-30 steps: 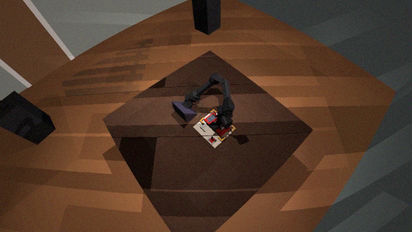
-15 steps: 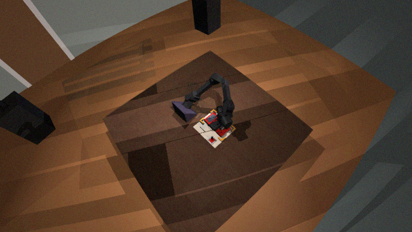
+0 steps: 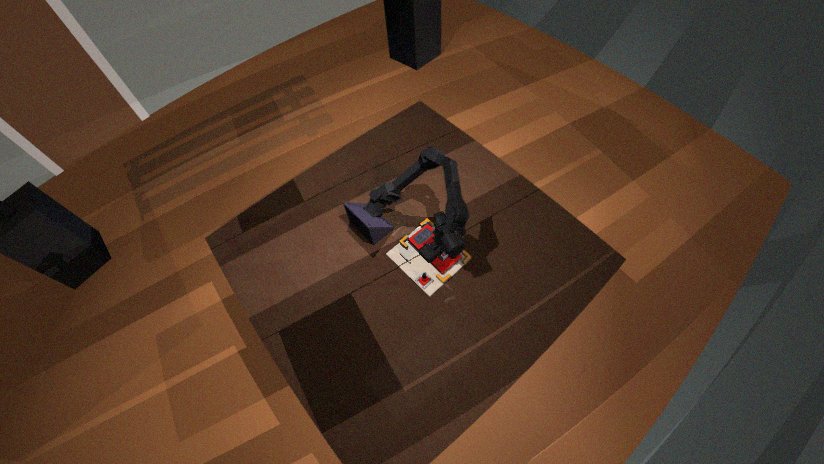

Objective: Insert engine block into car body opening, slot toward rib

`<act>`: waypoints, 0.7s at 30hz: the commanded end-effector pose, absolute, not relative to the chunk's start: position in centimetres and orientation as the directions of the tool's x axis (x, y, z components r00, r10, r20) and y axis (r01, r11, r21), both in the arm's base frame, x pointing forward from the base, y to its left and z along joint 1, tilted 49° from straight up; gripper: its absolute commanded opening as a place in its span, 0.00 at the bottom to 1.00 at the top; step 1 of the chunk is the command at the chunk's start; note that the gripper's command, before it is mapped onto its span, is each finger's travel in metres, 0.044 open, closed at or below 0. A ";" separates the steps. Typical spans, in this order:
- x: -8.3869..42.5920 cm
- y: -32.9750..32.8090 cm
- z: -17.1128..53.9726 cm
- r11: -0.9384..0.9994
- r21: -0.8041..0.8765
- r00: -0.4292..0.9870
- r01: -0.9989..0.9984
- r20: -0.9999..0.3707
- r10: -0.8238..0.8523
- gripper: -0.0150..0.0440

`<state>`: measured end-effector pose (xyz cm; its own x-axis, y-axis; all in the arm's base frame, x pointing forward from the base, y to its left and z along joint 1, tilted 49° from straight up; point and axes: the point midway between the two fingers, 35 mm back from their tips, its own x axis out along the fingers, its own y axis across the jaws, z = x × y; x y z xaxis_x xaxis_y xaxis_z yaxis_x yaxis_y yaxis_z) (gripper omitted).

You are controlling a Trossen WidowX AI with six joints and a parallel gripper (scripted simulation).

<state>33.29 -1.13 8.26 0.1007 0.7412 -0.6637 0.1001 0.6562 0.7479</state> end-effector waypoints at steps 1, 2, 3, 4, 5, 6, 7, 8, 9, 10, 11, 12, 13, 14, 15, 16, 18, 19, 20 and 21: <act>33.2 -1.0 8.2 0.652 0.751 0.101 0.107 -0.660 0.744 0.52; 33.2 -1.0 8.2 0.652 0.751 0.101 0.107 -0.660 0.744 0.52; 33.2 -1.0 8.2 0.652 0.751 0.101 0.107 -0.660 0.744 0.52; 33.2 -0.9 8.2 0.652 0.751 0.101 0.107 -0.660 0.744 0.52; 33.2 -0.9 8.1 0.652 0.751 0.101 0.107 -0.660 0.744 0.52; 33.2 -0.9 8.1 0.652 0.751 0.101 0.107 -0.660 0.744 0.52; 33.2 -0.9 8.1 0.652 0.751 0.101 0.107 -0.660 0.744 0.52; 33.2 -0.9 8.1 0.652 0.751 0.101 0.107 -0.660 0.744 0.52; 33.3 -1.0 8.2 0.656 0.748 0.101 0.100 -0.664 0.741 0.57; 33.3 -1.0 8.2 0.656 0.748 0.101 0.100 -0.664 0.741 0.61; 33.3 -1.0 8.2 0.656 0.748 0.101 0.100 -0.664 0.741 0.66; 33.3 -1.0 8.2 0.656 0.748 0.101 0.100 -0.664 0.741 0.70; 33.3 -1.0 8.2 0.656 0.748 0.101 0.100 -0.664 0.741 0.75; 33.3 -1.0 8.2 0.656 0.748 0.101 0.100 -0.664 0.741 0.79; 33.3 -1.0 8.2 0.656 0.748 0.101 0.100 -0.664 0.741 0.84; 33.3 -1.0 8.2 0.656 0.748 0.101 0.100 -0.664 0.741 0.88; 33.3 -1.0 8.2 0.656 0.748 0.101 0.100 -0.664 0.741 0.97; 33.3 -1.0 8.2 0.656 0.748 0.101 0.100 -0.664 0.741 1.00; 33.3 -1.0 8.2 0.656 0.748 0.101 0.100 -0.664 0.741 1.00; 33.3 -1.0 8.2 0.656 0.748 0.101 0.100 -0.664 0.741 1.00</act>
